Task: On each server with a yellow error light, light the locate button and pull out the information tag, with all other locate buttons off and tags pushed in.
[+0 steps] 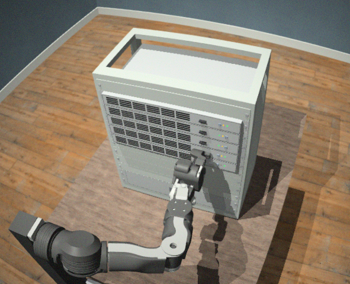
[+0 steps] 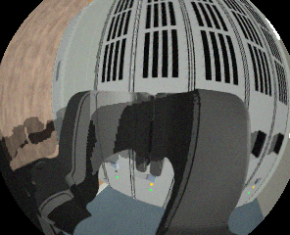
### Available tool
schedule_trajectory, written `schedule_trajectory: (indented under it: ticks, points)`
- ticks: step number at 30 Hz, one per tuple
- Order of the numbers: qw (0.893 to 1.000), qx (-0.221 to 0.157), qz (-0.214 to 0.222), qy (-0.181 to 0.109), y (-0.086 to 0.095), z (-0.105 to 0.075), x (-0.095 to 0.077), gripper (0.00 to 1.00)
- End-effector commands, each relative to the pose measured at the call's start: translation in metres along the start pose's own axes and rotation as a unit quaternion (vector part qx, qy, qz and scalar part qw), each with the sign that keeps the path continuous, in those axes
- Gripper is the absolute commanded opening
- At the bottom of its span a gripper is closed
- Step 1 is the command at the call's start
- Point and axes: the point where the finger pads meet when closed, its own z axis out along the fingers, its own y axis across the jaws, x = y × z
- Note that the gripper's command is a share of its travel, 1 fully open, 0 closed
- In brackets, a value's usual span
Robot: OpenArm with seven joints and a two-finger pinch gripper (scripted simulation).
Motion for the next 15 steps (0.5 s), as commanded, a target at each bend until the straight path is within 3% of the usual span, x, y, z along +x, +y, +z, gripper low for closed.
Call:
schedule_trajectory:
  ticks: [1,15]
  points:
    - [1.000,-0.008,0.000,-0.003,0.0031,-0.0030,-0.0015,0.00]
    - [1.000,-0.006,0.000,-0.003,0.0026,-0.0085,-0.0011,0.00]
